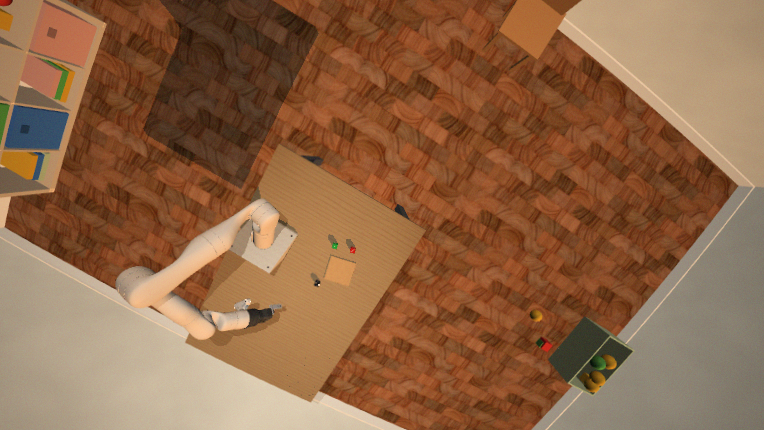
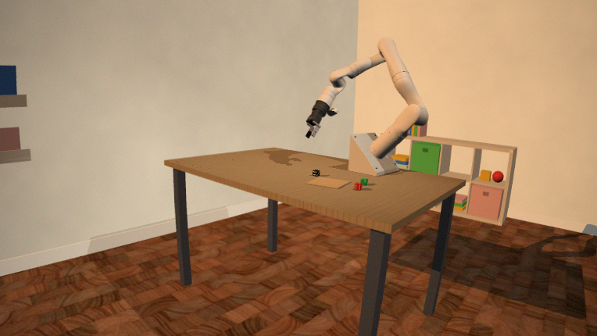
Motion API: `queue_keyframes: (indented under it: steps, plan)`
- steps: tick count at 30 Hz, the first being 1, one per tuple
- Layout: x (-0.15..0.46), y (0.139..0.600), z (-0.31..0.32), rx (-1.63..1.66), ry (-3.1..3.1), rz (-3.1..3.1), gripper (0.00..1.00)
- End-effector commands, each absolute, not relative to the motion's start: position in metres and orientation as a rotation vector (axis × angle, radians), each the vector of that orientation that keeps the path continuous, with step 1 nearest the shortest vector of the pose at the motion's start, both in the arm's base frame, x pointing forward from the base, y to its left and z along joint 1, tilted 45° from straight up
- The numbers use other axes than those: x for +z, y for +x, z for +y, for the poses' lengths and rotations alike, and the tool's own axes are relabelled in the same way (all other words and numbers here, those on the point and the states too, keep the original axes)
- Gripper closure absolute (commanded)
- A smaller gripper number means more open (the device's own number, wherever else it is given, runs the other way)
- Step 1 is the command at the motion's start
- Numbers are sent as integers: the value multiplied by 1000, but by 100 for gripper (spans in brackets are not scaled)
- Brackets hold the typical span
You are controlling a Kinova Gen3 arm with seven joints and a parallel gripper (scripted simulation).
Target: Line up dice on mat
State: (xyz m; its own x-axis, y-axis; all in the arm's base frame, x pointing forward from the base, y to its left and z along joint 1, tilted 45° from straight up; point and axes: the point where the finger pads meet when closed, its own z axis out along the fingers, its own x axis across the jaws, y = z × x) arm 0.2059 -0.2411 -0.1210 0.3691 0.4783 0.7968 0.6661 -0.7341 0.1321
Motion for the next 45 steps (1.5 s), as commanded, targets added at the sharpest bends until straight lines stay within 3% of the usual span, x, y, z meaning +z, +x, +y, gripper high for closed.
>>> queue_keyframes:
  steps: [1, 22, 45]
  plan:
    - [-121, 206, -242, -1296, -2418, -1028, 0]
    - [-117, 212, -240, -1296, -2391, -1088, 0]
    - [-28, 333, -153, -1136, -1392, -2270, 0]
